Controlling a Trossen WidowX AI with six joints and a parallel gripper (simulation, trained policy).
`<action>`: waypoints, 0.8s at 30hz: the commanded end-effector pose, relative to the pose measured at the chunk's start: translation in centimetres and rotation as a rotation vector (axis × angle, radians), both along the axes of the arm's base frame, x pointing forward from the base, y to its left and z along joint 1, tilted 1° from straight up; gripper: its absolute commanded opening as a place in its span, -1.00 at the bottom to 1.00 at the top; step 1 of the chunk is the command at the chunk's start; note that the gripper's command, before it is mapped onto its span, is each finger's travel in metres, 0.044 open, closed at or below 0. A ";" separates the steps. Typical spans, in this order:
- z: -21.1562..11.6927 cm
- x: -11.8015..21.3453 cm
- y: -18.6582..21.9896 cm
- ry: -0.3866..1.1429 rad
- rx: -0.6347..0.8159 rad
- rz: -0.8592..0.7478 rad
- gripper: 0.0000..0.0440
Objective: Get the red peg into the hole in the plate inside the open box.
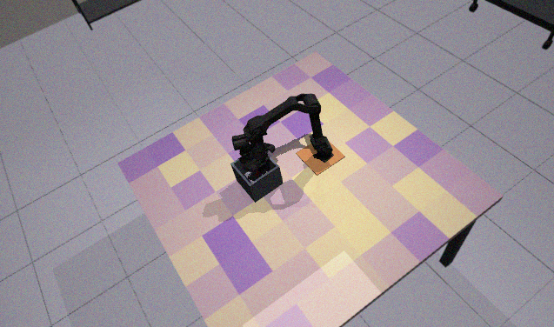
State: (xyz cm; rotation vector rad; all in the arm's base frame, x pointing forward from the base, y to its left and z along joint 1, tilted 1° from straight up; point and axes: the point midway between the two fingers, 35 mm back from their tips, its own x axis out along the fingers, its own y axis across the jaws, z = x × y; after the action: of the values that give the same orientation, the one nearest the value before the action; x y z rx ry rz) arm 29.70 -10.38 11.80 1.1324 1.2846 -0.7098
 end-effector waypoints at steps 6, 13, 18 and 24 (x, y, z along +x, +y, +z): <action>-4.5 -0.8 1.0 0.092 0.066 0.055 -0.60; -4.3 -0.7 0.7 0.099 0.113 0.029 -0.39; -3.7 -0.2 -0.1 0.071 0.131 0.018 -0.37; -3.0 0.5 -0.9 0.035 0.147 0.011 -0.34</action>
State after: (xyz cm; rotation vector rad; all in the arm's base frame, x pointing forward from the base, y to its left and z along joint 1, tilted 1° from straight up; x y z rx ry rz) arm 29.84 -10.77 12.14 1.2274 1.3146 -0.6717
